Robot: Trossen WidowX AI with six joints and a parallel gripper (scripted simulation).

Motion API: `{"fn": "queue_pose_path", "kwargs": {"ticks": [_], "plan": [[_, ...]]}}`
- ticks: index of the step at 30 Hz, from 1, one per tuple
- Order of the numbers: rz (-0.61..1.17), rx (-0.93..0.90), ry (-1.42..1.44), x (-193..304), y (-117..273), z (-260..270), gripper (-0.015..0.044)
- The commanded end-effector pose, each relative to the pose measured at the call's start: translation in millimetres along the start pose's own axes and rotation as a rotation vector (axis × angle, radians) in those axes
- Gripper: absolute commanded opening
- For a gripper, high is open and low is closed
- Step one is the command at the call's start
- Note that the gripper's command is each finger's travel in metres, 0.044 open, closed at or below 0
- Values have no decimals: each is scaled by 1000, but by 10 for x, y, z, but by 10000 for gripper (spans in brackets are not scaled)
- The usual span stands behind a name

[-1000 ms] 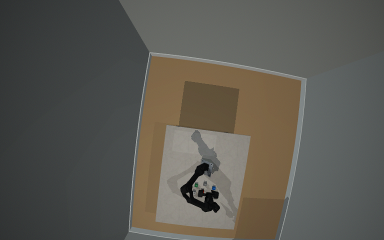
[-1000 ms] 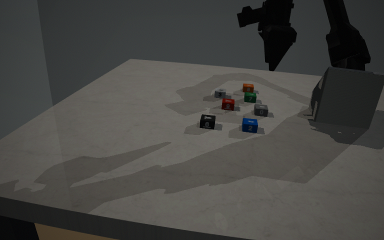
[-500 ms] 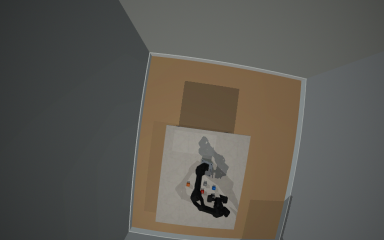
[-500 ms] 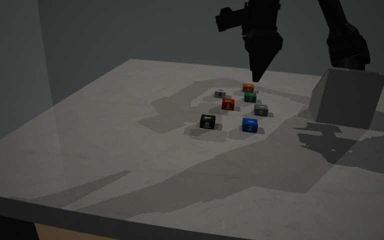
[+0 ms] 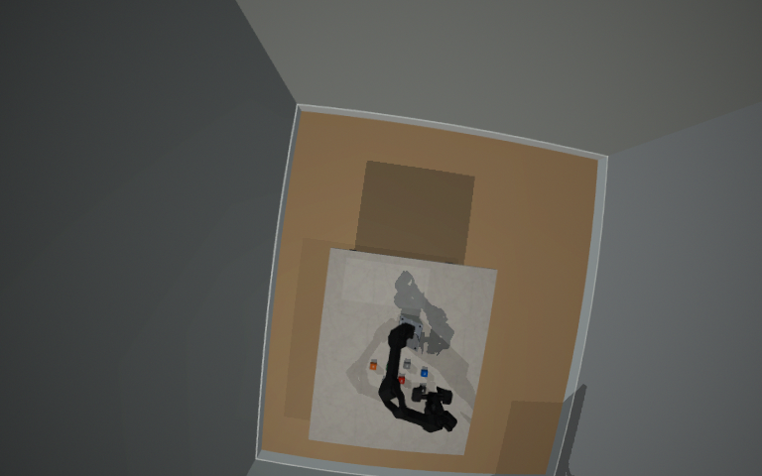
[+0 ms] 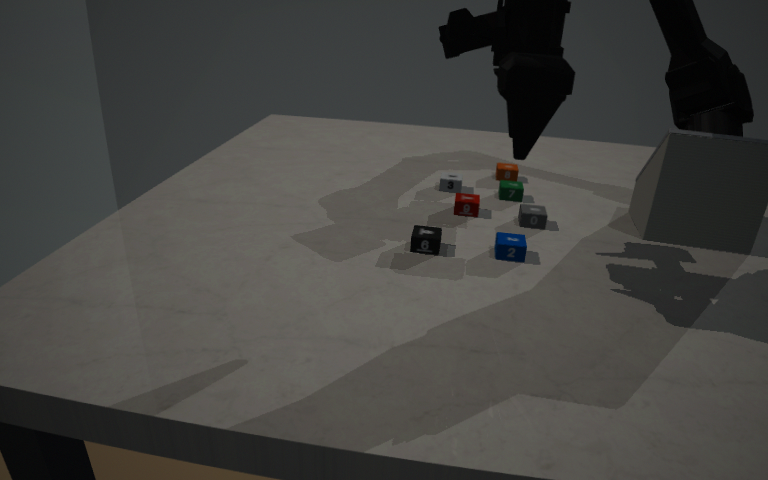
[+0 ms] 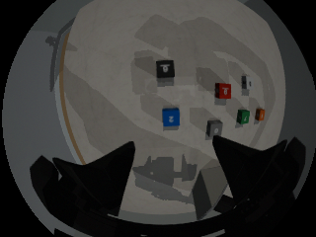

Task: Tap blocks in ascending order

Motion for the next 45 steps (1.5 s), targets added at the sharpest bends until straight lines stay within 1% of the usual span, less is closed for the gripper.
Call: {"fn": "queue_pose_path", "kwargs": {"ticks": [1,10,13,34,39,45], "plan": [[2,-1,-3,-11,6,7,400],[-2,-1,-6,-837,27,-99,400],[-2,0,-7,-971,10,-138,400],[-2,0,-7,-964,13,-157,400],[-1,1,-5,-745,60,-631,400],[2,5,-3,-301,25,-1215,400]]}}
Point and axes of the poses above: the point midway between the two fingers, 35 mm back from their tips, its own y axis back along the fingers, its own z axis across the jaws, x = y × z, the point moved 1 cm from there along y, back along the fingers, and after that the axes turned 9 degrees about y, right-handed, at the moved point
